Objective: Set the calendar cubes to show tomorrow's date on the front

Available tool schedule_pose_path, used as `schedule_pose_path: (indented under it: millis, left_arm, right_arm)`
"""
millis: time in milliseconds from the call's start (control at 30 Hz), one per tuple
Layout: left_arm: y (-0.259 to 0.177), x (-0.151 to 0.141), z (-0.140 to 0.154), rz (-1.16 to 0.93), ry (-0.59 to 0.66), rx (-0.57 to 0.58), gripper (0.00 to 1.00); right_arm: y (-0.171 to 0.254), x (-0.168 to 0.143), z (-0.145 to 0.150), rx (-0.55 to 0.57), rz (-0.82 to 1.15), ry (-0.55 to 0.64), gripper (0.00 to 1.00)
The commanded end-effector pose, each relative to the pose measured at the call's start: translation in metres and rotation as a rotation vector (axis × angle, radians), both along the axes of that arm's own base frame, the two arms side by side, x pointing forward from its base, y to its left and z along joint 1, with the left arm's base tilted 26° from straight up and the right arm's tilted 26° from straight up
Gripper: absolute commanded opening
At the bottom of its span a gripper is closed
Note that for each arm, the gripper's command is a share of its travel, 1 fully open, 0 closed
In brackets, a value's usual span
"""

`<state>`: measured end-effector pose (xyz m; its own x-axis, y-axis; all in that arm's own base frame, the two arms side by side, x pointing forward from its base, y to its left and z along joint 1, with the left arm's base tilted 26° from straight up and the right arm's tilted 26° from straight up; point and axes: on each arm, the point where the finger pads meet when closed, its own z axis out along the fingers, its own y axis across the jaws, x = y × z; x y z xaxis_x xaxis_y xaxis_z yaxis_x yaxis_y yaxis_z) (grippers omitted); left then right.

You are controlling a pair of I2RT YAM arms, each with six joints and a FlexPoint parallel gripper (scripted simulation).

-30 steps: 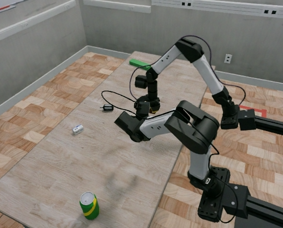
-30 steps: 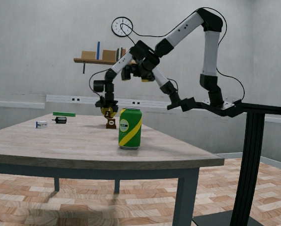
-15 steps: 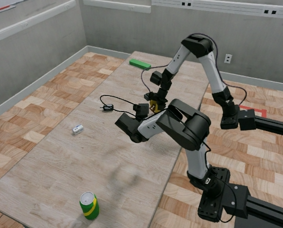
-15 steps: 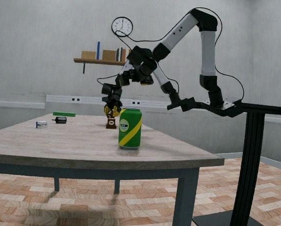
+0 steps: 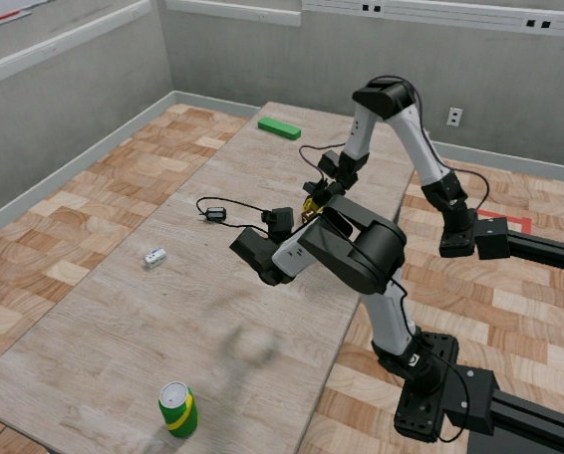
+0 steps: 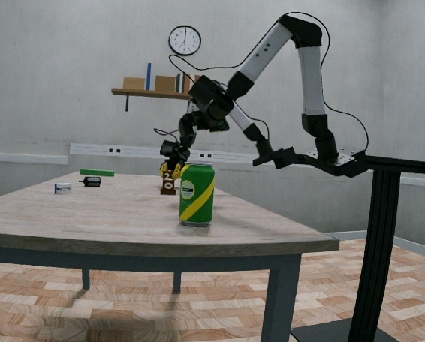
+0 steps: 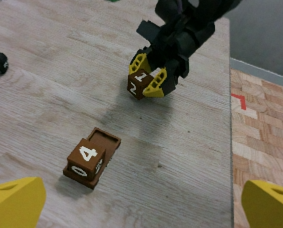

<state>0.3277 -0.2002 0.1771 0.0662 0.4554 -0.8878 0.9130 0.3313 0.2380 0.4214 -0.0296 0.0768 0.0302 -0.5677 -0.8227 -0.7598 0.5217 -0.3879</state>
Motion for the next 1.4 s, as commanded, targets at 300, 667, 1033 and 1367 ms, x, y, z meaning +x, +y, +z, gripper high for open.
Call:
schedule_pose_path:
  millis: [300, 667, 1033, 1367]
  left_arm:
    - [-0.008, 0.011, -0.006, 0.033, 0.024, -0.025, 1.00]
    - [-0.012, 0.017, -0.017, 0.051, 0.062, -0.034, 1.00]
    - [-0.014, 0.025, -0.018, 0.077, 0.075, -0.052, 1.00]
    - [-0.014, 0.026, -0.016, 0.082, 0.072, -0.058, 1.00]
  right_arm:
    - [-0.004, 0.014, 0.004, 0.037, 0.058, -0.126, 0.31]
    - [-0.005, 0.016, -0.009, 0.048, 0.057, -0.103, 0.31]
    - [-0.005, 0.028, -0.017, 0.040, 0.053, -0.101, 0.31]
    - [-0.004, 0.028, -0.015, 0.033, 0.054, -0.116, 0.31]
